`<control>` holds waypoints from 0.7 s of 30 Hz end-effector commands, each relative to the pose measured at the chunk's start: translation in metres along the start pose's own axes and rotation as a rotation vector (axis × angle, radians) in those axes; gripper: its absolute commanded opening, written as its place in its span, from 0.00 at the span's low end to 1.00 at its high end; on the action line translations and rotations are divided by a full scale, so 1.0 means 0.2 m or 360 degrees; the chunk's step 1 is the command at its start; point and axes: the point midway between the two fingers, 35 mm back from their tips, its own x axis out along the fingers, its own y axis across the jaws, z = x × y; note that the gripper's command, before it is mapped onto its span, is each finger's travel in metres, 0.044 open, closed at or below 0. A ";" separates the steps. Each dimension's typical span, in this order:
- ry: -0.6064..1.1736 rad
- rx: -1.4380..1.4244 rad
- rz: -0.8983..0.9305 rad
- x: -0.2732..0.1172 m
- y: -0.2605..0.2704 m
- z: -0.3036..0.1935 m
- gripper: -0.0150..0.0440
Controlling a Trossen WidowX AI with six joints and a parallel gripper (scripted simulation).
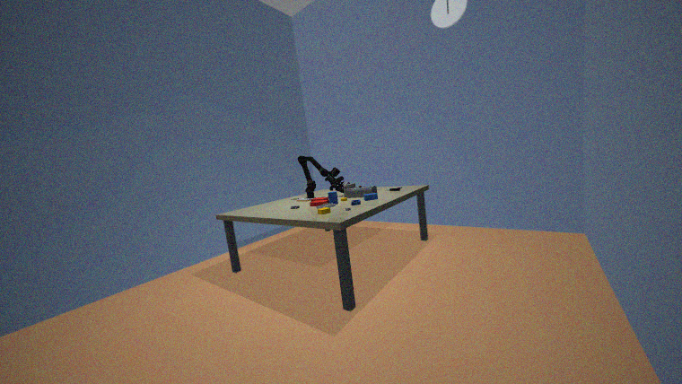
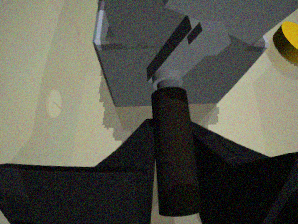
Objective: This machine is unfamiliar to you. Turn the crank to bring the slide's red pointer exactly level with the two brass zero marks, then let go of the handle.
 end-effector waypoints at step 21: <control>-0.0004 -0.0009 0.0037 -0.03 0.06 0.02 0.25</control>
